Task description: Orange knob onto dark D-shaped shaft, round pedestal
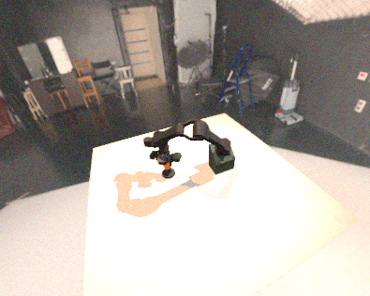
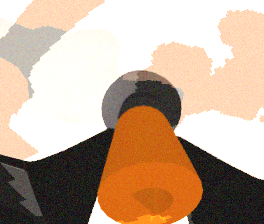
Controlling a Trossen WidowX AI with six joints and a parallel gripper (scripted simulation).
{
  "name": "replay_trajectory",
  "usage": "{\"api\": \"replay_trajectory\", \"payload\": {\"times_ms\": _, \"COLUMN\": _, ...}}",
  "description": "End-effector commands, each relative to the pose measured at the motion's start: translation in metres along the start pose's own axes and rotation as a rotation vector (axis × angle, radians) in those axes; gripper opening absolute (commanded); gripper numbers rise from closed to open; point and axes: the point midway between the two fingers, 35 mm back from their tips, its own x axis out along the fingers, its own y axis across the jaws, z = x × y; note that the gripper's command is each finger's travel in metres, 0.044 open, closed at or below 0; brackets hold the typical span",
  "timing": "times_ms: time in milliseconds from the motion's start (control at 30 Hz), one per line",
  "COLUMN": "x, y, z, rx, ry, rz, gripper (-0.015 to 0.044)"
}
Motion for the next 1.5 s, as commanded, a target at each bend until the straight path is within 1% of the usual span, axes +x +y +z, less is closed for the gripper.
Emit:
{"api": "replay_trajectory", "payload": {"times_ms": 0, "x": -0.0036, "y": -0.0008, "z": 0.0016, "rx": -0.006, "ry": 0.001, "rz": -0.007, "gripper": 0.0}}
{"api": "replay_trajectory", "payload": {"times_ms": 800, "x": 0.0023, "y": -0.0008, "z": 0.0007, "rx": -0.006, "ry": 0.0, "rz": -0.006, "gripper": 0.0}}
{"api": "replay_trajectory", "payload": {"times_ms": 1000, "x": -0.003, "y": 0.0003, "z": 0.0003, "rx": -0.006, "ry": 0.001, "rz": -0.006, "gripper": 0.0}}
{"api": "replay_trajectory", "payload": {"times_ms": 1067, "x": -0.0032, "y": 0.0004, "z": 0.0002, "rx": -0.032, "ry": 0.001, "rz": -0.006, "gripper": 0.0}}
{"api": "replay_trajectory", "payload": {"times_ms": 1233, "x": -0.004, "y": 0.0001, "z": 0.0007, "rx": -0.205, "ry": 0.001, "rz": -0.006, "gripper": 0.0}}
{"api": "replay_trajectory", "payload": {"times_ms": 1467, "x": -0.002, "y": -0.0023, "z": 0.0031, "rx": -0.215, "ry": 0.001, "rz": -0.006, "gripper": 0.0}}
